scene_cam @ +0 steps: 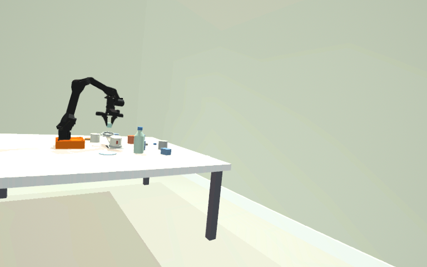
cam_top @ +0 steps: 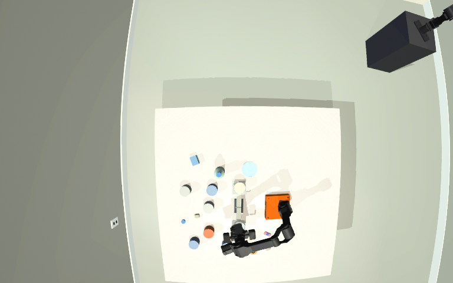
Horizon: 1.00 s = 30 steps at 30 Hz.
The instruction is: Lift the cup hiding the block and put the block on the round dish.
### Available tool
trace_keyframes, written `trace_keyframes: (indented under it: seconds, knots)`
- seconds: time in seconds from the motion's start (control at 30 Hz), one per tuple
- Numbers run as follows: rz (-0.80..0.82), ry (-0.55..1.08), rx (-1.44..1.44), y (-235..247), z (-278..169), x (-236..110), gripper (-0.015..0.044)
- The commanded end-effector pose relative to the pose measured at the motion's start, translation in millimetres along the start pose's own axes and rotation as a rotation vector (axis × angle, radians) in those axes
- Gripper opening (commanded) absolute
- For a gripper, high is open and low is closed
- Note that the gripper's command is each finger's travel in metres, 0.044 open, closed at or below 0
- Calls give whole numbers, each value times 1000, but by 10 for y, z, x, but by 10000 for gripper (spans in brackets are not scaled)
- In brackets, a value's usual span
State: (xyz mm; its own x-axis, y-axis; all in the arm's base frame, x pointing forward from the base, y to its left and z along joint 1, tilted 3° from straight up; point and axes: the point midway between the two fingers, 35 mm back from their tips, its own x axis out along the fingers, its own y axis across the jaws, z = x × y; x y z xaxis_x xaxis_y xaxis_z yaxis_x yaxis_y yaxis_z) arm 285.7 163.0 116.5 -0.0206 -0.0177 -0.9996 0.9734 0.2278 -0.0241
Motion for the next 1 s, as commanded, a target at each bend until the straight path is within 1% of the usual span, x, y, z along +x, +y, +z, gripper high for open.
trace_keyframes:
  seconds: [0.0,0.1,0.17,0.3,0.97]
  knots:
    - [11,2,5,-8,2,-199,0]
    - [10,1,6,-28,9,-334,0]
    - [10,1,6,-34,10,-364,0]
    - [12,1,4,-16,63,-354,0]
    - [34,-3,-22,137,782,-212,0]
